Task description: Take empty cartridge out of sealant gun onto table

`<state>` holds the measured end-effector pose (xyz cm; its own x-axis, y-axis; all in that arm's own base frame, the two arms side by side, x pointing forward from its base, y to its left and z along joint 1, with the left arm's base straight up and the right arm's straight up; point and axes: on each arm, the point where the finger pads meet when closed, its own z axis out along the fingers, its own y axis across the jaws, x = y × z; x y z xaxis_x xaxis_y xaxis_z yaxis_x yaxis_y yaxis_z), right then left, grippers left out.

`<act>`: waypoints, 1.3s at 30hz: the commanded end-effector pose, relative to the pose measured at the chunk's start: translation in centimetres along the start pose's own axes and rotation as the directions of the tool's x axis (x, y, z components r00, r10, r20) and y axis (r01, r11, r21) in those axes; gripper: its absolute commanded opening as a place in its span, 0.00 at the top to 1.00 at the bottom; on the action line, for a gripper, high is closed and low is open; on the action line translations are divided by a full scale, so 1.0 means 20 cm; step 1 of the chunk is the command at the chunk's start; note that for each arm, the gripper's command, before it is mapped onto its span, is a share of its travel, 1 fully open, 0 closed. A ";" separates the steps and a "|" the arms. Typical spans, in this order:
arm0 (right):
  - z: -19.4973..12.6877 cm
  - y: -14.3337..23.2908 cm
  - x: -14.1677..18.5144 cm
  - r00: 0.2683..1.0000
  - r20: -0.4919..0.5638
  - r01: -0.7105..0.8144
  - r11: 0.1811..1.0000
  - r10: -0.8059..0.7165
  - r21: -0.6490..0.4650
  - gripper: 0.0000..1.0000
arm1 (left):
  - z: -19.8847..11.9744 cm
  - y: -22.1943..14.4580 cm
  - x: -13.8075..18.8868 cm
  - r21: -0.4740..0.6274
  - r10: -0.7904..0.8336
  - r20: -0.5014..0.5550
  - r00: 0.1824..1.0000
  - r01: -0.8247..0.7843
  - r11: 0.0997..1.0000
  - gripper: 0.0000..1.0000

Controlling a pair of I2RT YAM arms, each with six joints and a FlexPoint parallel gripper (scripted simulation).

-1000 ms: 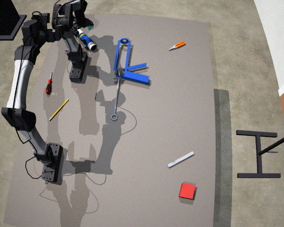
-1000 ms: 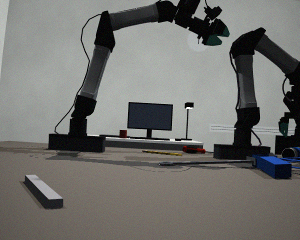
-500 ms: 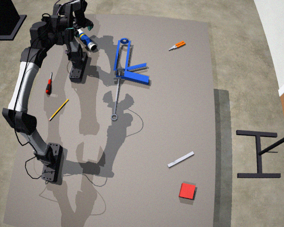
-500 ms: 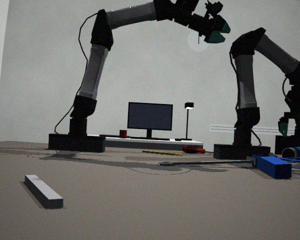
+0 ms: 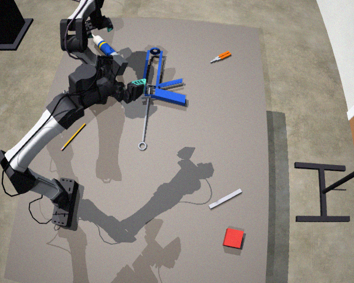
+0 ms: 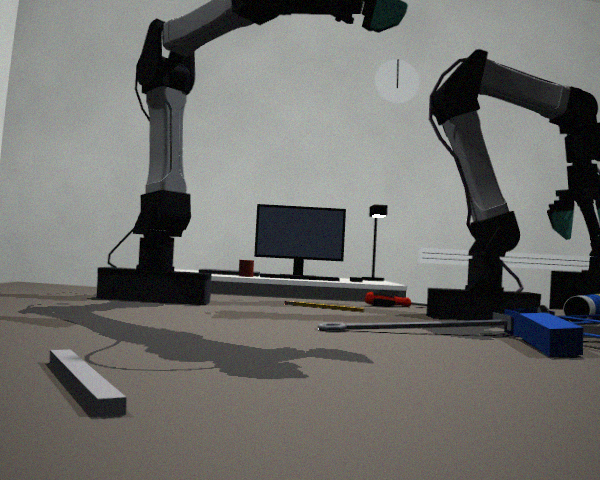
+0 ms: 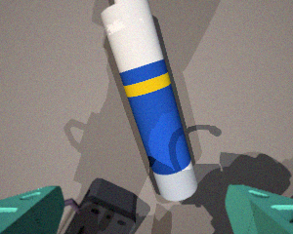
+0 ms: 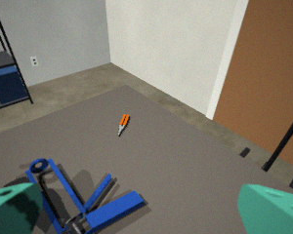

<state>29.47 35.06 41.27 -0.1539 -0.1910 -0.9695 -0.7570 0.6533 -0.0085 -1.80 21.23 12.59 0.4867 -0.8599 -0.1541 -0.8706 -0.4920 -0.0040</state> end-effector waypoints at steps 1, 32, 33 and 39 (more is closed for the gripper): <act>-0.13 -0.26 -0.16 0.987 0.161 -0.032 0.995 0.017 0.093 0.00 | -0.20 0.03 -0.01 0.019 0.168 0.045 0.985 -0.169 0.985 0.14; -1.05 -1.44 0.29 0.964 0.266 -0.194 0.650 -0.013 0.735 0.00 | -0.66 0.06 -0.10 0.057 0.335 0.292 0.896 -0.366 0.929 0.14; -1.05 -1.44 0.29 0.964 0.266 -0.194 0.650 -0.013 0.735 0.00 | -0.66 0.06 -0.10 0.057 0.335 0.292 0.896 -0.366 0.929 0.14; -1.05 -1.44 0.29 0.964 0.266 -0.192 0.650 -0.015 0.735 0.00 | -0.66 0.06 -0.09 0.058 0.335 0.291 0.896 -0.366 0.929 0.14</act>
<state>37.64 -0.32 39.03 -0.0302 -0.0030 -0.9995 0.0091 1.0000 -0.0033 -2.68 20.50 24.85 0.1247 -0.9057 -0.4052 -0.9907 -0.1360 -0.0007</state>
